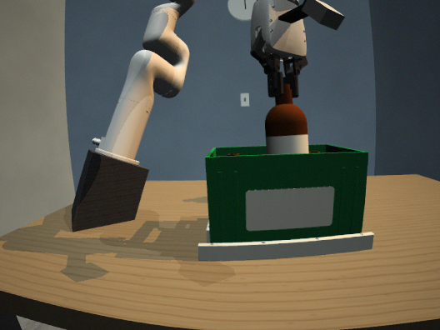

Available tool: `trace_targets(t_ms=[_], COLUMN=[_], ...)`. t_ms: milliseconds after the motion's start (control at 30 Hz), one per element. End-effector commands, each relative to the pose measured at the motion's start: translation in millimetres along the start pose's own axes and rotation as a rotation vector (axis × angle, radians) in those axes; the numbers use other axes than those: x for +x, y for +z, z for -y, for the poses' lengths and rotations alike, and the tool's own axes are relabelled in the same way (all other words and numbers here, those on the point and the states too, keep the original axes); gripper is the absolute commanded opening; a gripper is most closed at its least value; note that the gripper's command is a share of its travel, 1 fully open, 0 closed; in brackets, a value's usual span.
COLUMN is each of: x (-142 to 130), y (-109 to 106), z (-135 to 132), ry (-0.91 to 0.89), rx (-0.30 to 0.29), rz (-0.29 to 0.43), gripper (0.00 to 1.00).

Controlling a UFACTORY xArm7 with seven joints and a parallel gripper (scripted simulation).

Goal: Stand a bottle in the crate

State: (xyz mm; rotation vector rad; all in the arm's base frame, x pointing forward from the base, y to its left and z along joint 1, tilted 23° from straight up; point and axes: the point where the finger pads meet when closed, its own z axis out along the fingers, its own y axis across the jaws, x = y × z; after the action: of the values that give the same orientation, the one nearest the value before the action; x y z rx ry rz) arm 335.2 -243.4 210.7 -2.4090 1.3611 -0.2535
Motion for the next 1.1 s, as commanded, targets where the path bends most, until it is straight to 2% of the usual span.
trace_targets(t_ms=[0, 1067], x=[1, 2], y=[3, 29], z=[0, 0], ry=[0.000, 0.000], rx=[0.001, 0.001], rz=[-0.005, -0.005], gripper=[0.00, 0.00])
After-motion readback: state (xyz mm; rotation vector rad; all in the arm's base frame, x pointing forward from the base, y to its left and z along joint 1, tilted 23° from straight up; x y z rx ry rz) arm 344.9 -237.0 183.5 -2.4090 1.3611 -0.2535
